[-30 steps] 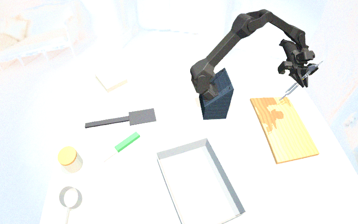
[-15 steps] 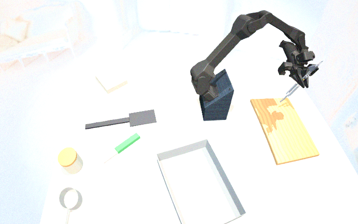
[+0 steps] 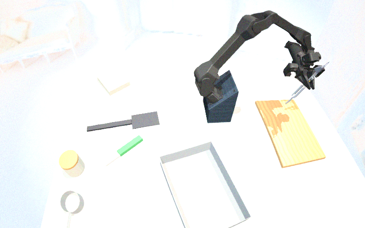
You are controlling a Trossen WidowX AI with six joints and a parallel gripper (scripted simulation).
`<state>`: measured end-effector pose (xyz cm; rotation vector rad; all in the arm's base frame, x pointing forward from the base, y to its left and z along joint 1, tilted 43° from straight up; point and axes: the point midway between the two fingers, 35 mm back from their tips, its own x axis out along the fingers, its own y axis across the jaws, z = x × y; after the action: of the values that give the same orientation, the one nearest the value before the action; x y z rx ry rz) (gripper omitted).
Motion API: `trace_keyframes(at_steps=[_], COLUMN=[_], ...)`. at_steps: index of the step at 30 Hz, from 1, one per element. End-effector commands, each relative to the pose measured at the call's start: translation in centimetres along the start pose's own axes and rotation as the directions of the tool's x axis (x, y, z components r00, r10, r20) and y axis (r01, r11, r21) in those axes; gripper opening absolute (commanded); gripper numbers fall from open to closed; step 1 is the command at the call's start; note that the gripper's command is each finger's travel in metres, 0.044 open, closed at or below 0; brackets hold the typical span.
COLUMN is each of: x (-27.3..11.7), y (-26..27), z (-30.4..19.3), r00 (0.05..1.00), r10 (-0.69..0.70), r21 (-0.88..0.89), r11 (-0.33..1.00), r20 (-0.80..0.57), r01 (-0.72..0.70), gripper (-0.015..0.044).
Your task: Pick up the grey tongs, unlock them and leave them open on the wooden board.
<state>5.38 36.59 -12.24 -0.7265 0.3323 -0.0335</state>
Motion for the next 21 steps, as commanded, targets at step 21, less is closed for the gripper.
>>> trace_keyframes(at_steps=[21], x=[4.1], y=[-0.8], z=[-2.9], r00=[0.851], r10=[-0.101], r21=[-0.056], r11=[0.995], r20=[-0.516], r01=[0.085], gripper=[-0.015])
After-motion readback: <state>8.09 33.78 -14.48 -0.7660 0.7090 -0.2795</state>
